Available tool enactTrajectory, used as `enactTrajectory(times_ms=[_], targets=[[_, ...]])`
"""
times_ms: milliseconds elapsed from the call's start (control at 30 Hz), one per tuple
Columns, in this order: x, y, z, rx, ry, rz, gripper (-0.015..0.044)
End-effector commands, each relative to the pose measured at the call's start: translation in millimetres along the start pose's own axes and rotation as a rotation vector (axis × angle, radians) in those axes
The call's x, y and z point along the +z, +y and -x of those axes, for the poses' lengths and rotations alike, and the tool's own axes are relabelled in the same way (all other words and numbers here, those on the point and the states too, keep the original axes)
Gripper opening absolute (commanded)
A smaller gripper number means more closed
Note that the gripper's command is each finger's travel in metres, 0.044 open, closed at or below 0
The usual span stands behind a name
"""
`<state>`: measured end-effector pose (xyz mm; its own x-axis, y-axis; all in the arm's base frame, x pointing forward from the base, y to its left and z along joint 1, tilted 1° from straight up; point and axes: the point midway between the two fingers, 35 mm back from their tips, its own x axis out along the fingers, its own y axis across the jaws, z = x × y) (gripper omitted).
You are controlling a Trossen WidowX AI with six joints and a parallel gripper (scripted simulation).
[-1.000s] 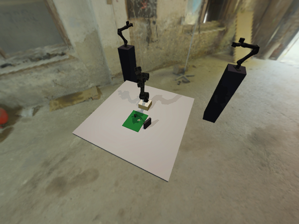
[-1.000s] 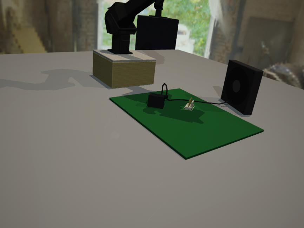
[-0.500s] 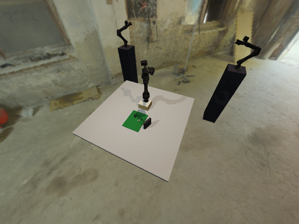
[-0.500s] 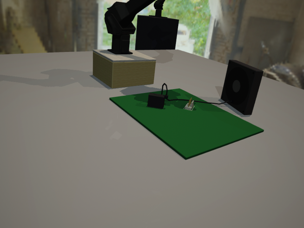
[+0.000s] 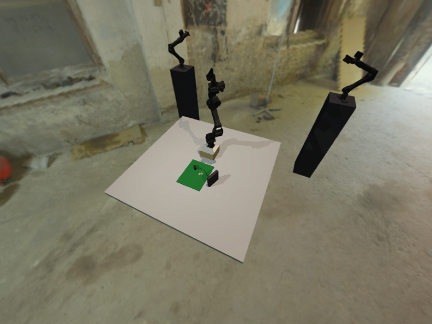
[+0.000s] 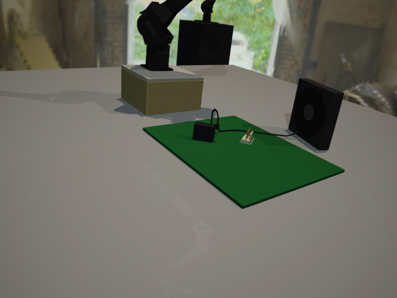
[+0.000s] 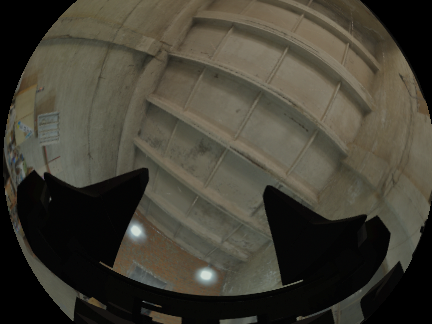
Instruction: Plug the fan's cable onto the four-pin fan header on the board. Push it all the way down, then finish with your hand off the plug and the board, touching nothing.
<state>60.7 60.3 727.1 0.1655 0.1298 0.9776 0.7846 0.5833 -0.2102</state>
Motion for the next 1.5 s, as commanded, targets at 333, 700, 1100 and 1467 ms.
enactTrajectory(times_ms=[333,700,1100,1467], targets=[[-87,-181,60,-0.542,0.237,-0.063,0.044],[-225,-219,145,-0.758,0.667,-0.153,0.044],[-371,-146,264,-0.683,1.311,-0.201,0.044],[-431,1,374,-0.251,1.877,-0.243,0.044]])
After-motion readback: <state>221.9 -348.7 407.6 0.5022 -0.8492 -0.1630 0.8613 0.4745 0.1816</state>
